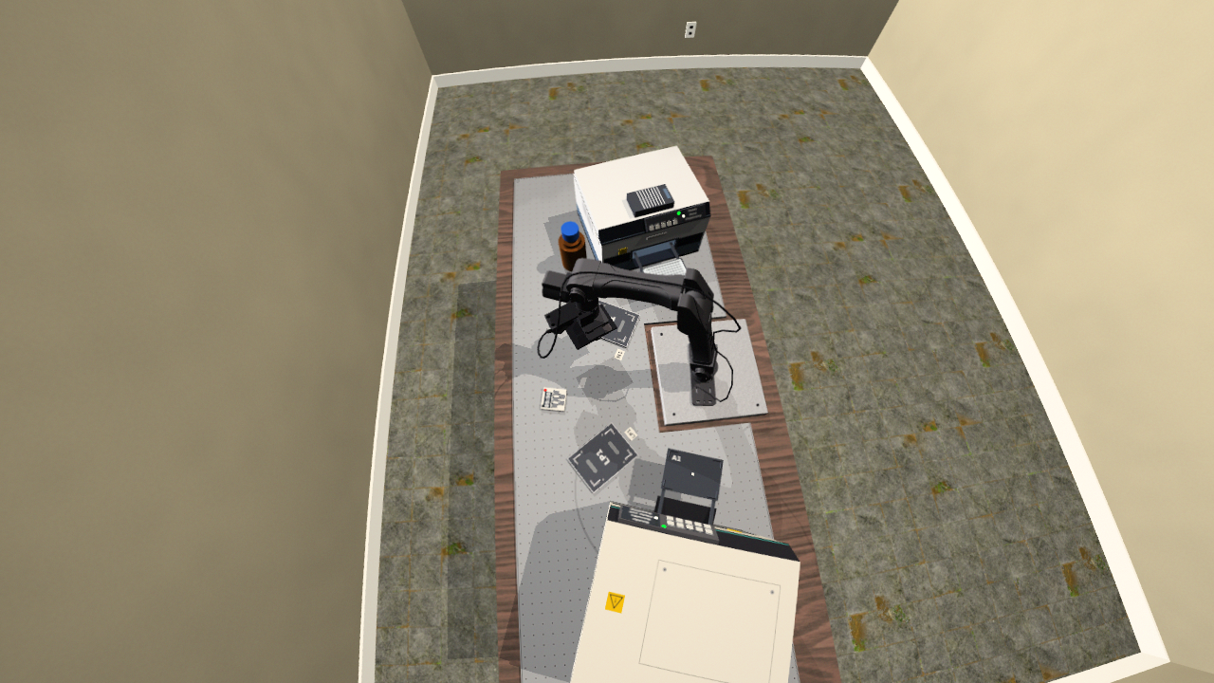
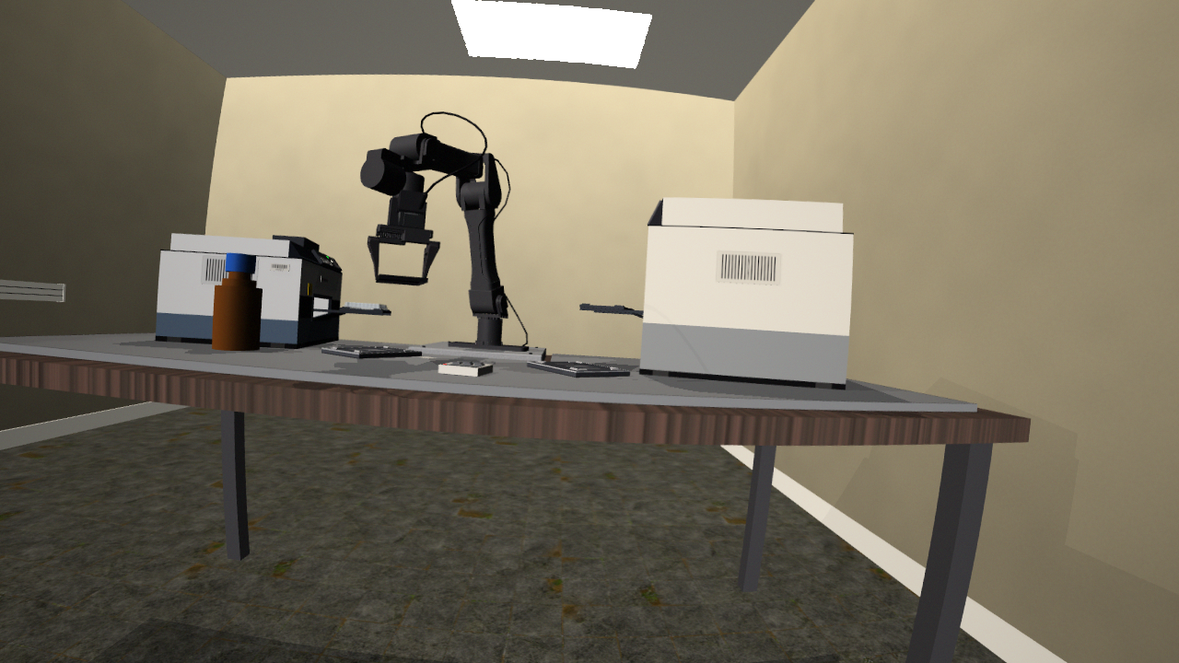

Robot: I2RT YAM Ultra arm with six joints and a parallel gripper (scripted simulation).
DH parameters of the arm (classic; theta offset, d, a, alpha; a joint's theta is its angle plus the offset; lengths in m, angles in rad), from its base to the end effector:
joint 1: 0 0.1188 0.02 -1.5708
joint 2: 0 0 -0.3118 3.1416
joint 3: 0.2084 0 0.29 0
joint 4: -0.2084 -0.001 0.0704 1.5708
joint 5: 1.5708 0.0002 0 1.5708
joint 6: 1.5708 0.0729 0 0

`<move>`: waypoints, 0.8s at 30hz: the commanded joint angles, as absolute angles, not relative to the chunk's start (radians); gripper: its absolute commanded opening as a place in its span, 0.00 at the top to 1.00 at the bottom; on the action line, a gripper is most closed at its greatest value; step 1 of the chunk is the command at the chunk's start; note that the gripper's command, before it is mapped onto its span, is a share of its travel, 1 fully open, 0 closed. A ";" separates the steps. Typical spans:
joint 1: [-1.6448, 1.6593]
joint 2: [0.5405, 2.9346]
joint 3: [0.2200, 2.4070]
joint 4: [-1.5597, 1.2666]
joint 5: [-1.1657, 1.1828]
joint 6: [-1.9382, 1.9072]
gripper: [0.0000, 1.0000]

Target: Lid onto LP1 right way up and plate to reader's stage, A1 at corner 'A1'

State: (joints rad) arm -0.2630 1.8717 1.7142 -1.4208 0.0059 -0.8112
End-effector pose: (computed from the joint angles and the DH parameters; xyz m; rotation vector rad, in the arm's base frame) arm 0.3871 -0.1036 0.2881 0.8478 -3.0152 0.0019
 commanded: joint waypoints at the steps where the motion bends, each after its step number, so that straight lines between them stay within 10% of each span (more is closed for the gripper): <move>1: -0.245 1.855 1.748 -1.415 -0.004 -0.777 0.15; 24: -0.088 1.896 1.754 -1.390 -0.005 -0.652 0.15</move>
State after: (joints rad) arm -0.1139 1.8946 1.7195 -1.4071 0.0055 -0.6868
